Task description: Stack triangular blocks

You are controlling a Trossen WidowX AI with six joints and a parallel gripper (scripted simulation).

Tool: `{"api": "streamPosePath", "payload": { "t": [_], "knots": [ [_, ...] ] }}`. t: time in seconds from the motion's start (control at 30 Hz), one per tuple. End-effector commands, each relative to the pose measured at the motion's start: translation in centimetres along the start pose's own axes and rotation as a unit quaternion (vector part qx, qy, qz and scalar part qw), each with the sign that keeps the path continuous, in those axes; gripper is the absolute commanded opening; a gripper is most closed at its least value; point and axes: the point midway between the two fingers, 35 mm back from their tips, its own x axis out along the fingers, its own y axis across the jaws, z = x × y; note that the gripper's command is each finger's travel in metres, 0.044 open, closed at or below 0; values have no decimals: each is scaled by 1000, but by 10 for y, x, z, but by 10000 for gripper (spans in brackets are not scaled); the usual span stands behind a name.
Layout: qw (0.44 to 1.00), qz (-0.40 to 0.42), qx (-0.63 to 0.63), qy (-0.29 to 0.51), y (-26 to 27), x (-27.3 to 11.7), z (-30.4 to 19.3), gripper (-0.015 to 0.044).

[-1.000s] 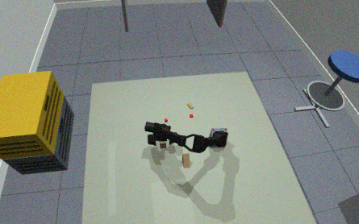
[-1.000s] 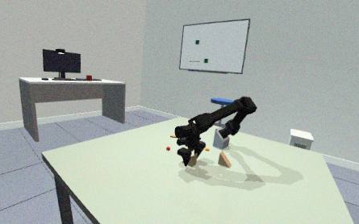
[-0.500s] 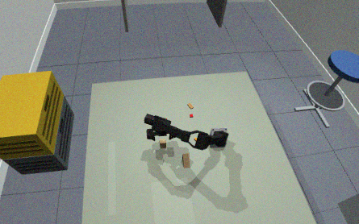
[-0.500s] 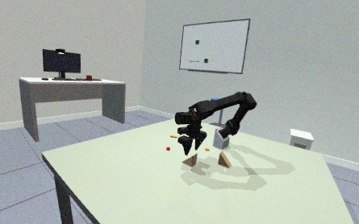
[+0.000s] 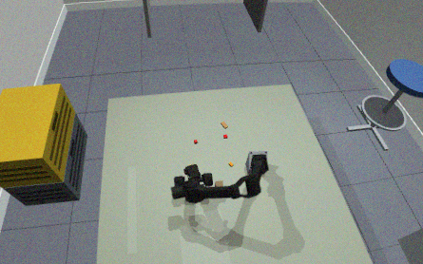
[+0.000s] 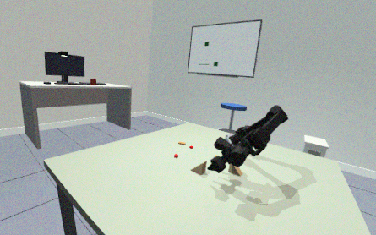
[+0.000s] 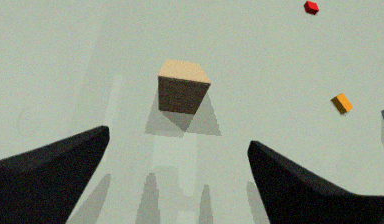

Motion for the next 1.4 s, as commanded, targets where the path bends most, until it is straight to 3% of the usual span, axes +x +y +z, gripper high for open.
{"api": "streamPosePath", "payload": {
  "t": [0.0, 1.37],
  "knots": [
    [998, 21, 18, -48, 0, -11, 0, 440],
    [998, 19, 17, -49, 5, 45, 5, 440]
  ]
}}
